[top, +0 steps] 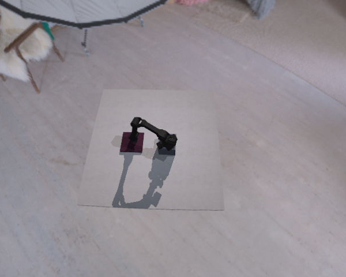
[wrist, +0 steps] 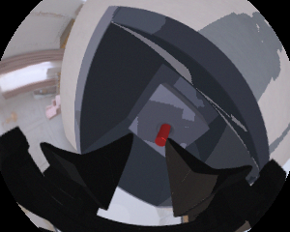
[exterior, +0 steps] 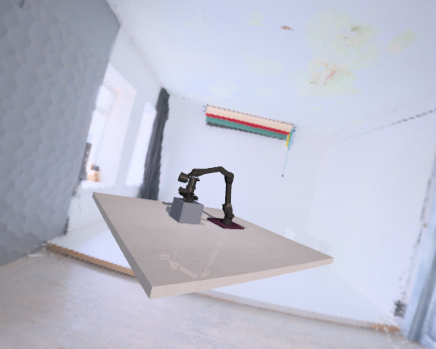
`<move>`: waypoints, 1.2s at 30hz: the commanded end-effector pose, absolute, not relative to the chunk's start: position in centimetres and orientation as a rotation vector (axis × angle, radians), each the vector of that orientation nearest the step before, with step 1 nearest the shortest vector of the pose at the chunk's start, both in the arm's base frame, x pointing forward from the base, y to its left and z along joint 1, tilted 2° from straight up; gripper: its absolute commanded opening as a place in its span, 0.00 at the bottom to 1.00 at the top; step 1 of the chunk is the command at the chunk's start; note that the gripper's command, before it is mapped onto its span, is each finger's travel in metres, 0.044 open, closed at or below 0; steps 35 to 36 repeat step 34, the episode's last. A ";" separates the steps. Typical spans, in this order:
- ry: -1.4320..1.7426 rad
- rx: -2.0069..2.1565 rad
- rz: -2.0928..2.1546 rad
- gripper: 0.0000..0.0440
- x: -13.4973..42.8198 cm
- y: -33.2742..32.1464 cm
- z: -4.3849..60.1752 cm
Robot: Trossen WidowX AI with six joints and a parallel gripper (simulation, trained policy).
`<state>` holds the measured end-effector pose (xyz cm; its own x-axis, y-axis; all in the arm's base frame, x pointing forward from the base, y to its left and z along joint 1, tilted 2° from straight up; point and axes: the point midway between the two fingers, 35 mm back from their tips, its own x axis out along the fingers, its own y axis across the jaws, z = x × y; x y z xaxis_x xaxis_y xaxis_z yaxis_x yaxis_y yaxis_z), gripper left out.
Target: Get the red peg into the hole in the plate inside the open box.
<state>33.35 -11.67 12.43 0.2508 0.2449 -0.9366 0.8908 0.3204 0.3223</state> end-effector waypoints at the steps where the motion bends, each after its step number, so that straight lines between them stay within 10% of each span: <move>1: 1.279 1.221 -0.583 0.40 34.0 -11.8 12.5; 36: 1.130 1.190 -0.286 0.36 38.0 -14.4 16.9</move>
